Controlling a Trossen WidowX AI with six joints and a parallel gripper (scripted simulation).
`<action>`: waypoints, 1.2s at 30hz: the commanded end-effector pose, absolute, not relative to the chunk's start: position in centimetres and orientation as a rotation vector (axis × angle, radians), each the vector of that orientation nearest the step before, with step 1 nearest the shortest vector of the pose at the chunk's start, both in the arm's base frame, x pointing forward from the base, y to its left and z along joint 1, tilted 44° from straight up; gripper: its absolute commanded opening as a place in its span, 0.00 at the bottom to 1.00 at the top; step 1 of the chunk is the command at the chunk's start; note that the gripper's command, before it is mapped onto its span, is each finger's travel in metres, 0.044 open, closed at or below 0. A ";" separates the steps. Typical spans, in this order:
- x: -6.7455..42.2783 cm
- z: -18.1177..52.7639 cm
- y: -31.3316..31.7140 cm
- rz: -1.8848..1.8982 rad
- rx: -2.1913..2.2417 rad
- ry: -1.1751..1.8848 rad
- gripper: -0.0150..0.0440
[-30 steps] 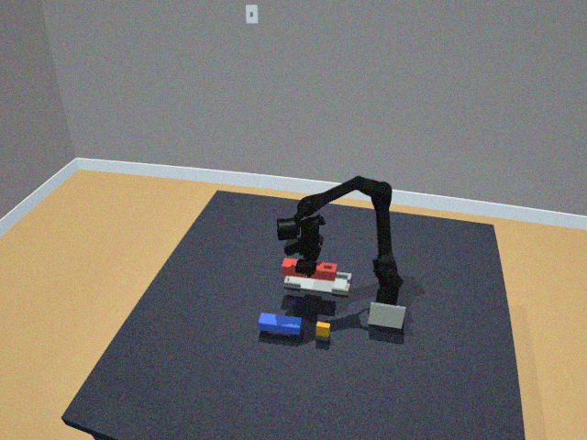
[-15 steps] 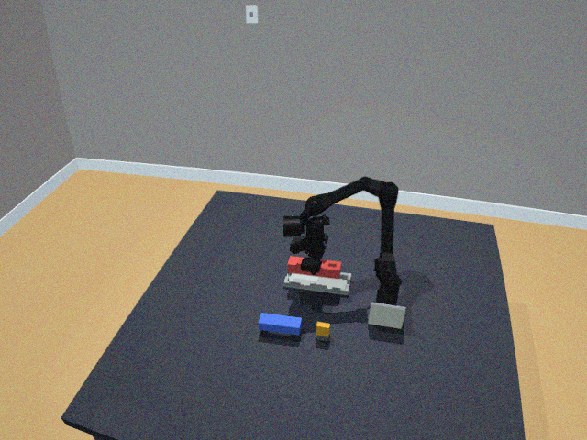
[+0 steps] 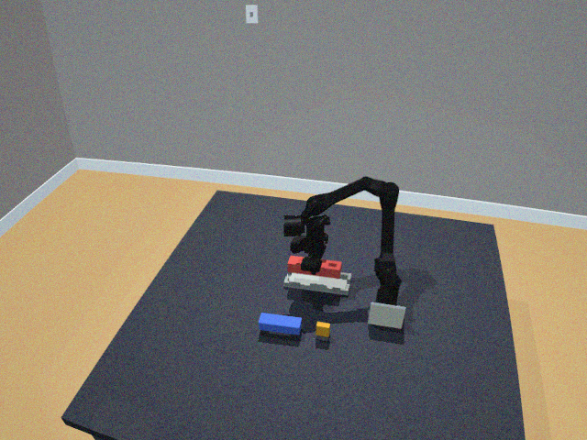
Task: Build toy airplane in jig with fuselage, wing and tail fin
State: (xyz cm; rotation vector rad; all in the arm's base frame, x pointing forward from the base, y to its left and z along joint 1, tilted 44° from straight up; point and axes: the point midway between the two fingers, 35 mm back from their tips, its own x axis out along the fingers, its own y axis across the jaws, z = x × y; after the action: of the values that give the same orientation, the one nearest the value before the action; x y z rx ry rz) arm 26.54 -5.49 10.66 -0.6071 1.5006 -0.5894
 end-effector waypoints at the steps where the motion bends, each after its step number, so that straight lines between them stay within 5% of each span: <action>1: 26.6 10.8 -5.5 -0.590 -0.610 1.495 0.59; 36: 26.7 8.1 -8.3 -0.592 -0.611 1.494 0.59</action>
State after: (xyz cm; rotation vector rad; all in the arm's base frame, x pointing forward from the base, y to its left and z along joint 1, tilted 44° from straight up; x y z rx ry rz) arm 26.63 -7.98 8.33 -0.6049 1.4956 -0.5907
